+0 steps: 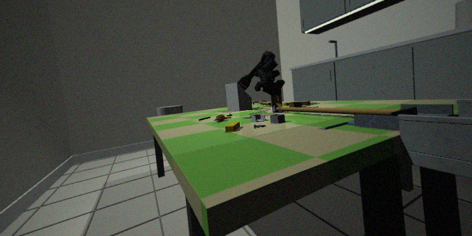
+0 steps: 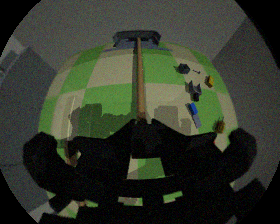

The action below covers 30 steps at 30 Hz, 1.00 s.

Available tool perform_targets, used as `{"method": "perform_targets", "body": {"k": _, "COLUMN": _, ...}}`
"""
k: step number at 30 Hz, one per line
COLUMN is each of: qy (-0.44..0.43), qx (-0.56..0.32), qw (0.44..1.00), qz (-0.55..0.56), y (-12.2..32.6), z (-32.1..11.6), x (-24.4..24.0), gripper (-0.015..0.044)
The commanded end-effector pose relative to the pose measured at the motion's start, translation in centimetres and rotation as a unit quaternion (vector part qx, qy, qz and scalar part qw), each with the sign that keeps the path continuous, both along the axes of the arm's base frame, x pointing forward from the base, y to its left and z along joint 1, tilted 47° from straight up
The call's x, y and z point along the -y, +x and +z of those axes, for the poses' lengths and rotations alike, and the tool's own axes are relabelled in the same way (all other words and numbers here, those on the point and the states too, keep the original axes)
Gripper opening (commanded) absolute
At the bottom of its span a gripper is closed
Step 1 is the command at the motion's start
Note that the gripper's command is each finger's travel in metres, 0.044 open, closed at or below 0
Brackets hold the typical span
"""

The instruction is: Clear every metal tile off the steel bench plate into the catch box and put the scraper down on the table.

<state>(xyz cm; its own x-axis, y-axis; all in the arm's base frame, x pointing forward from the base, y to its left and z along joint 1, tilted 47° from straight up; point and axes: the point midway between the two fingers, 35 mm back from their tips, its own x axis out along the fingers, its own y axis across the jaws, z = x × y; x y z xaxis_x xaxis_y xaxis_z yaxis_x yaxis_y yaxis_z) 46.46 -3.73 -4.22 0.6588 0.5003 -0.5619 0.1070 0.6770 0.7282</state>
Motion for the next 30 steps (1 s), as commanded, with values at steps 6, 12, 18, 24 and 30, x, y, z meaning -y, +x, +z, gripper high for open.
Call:
{"method": "perform_targets", "body": {"k": 6, "qy": -0.002, "qx": 0.007, "qw": 1.000, "qz": -0.002, "y": -1.1, "z": 0.6, "x": 0.2, "gripper": 0.0000}}
{"method": "perform_targets", "body": {"k": 12, "qy": -0.002, "qx": 0.007, "qw": 1.000, "qz": -0.002, "y": -2.0, "z": 0.7, "x": 0.2, "gripper": 0.0000}}
{"method": "perform_targets", "body": {"k": 18, "qy": -0.002, "qx": 0.007, "qw": 1.000, "qz": -0.002, "y": -2.9, "z": 0.7, "x": 0.1, "gripper": 0.0000}}
{"method": "perform_targets", "body": {"k": 24, "qy": -0.002, "qx": 0.007, "qw": 1.000, "qz": -0.002, "y": -3.8, "z": 0.8, "x": 0.0, "gripper": 0.0000}}
{"method": "perform_targets", "body": {"k": 30, "qy": -0.002, "qx": 0.007, "qw": 1.000, "qz": -0.003, "y": -4.7, "z": 0.8, "x": -0.1, "gripper": 0.0000}}
